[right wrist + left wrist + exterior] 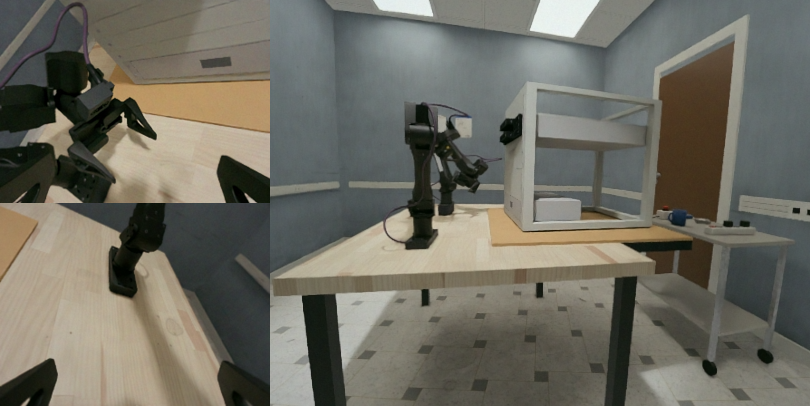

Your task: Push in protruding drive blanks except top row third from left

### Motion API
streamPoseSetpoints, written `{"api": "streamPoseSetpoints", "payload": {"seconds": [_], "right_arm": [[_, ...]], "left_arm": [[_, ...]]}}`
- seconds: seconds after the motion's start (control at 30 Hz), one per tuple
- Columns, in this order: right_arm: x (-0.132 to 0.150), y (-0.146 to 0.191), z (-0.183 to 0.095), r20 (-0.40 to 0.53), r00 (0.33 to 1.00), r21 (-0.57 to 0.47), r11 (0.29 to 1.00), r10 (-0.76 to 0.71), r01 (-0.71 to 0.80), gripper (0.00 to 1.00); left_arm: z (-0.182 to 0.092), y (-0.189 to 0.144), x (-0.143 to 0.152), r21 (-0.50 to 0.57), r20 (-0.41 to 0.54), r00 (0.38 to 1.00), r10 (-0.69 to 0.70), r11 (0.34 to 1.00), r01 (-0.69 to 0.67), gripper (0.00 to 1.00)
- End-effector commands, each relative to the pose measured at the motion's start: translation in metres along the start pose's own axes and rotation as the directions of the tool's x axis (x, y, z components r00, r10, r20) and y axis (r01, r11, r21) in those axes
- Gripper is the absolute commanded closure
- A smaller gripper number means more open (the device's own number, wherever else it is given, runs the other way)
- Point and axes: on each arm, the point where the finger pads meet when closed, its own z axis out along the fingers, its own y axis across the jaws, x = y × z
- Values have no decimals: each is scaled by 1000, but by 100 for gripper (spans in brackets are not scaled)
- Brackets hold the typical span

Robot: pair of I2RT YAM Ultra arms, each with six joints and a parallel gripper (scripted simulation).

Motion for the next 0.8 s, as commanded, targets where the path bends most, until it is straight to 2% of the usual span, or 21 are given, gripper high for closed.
{"api": "streamPoseSetpoints", "payload": {"seconds": [0.0,0.77], "right_arm": [[-4,2,-2,5,1000,-9,1000,11,-11,0],[-9,-2,0,9,1000,3,1000,17,-17,0]], "left_arm": [[-1,-1,-5,1,7,1000,17,1000,-17,0],[-1,-2,-5,7,9,1000,17,1000,-17,0]]}}
